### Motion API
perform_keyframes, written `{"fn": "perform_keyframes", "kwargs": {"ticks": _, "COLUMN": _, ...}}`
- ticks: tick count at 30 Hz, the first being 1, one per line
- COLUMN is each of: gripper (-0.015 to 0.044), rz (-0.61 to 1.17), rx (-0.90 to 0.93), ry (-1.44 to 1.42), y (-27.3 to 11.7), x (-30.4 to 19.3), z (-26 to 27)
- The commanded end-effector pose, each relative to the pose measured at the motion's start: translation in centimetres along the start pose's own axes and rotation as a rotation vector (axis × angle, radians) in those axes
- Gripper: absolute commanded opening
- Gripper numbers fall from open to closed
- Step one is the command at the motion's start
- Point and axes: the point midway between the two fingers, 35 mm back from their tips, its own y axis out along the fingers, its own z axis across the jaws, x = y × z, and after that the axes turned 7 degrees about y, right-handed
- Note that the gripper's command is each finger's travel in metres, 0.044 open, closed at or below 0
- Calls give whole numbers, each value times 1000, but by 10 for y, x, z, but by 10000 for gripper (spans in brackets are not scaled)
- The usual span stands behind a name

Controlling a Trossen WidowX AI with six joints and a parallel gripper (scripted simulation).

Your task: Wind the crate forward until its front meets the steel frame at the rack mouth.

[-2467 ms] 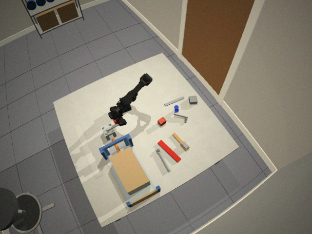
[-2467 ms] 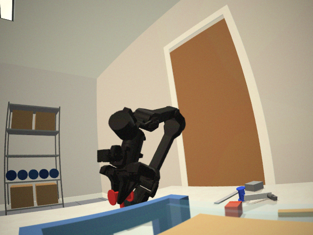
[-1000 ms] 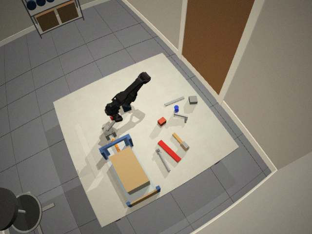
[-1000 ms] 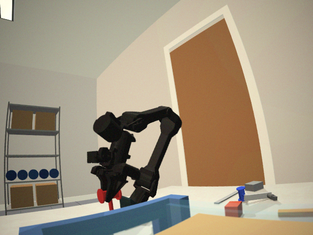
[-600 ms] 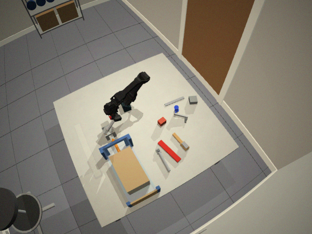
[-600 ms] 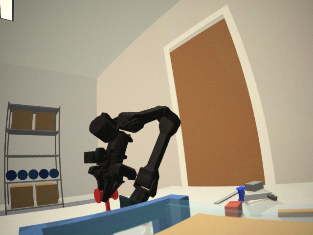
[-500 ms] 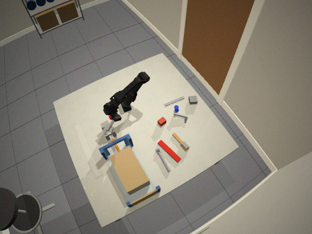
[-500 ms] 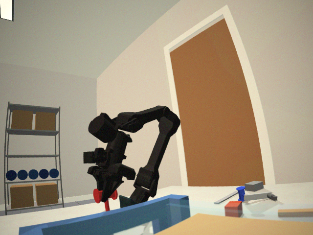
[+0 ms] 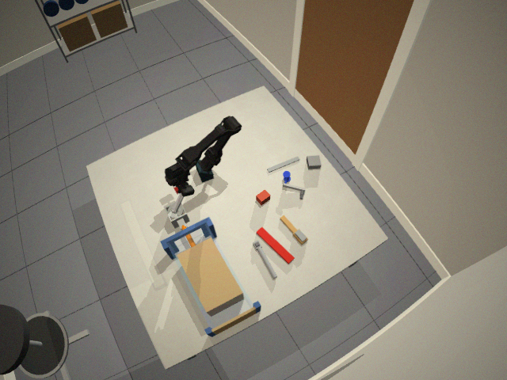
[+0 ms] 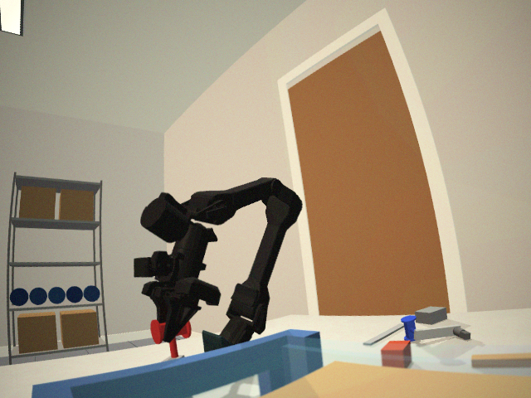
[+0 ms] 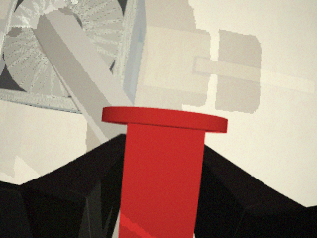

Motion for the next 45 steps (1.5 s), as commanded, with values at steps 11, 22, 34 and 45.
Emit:
{"fn": "perform_keyframes", "kwargs": {"ticks": 11, "gripper": 0, "rz": -24, "rx": -29, "ry": 7, "y": 8, "x": 20, "z": -15}}
{"fn": "perform_keyframes", "kwargs": {"ticks": 22, "gripper": 0, "rz": -25, "rx": -29, "ry": 7, "y": 11, "x": 30, "z": -19}}
{"fn": "perform_keyframes", "kwargs": {"ticks": 34, "gripper": 0, "rz": -26, "rx": -29, "ry": 7, "y": 16, "x": 41, "z": -23}}
{"fn": "perform_keyframes", "kwargs": {"ticks": 45, "gripper": 0, "rz": -27, "rx": -30, "ry": 7, "y": 20, "x": 52, "z": -25}}
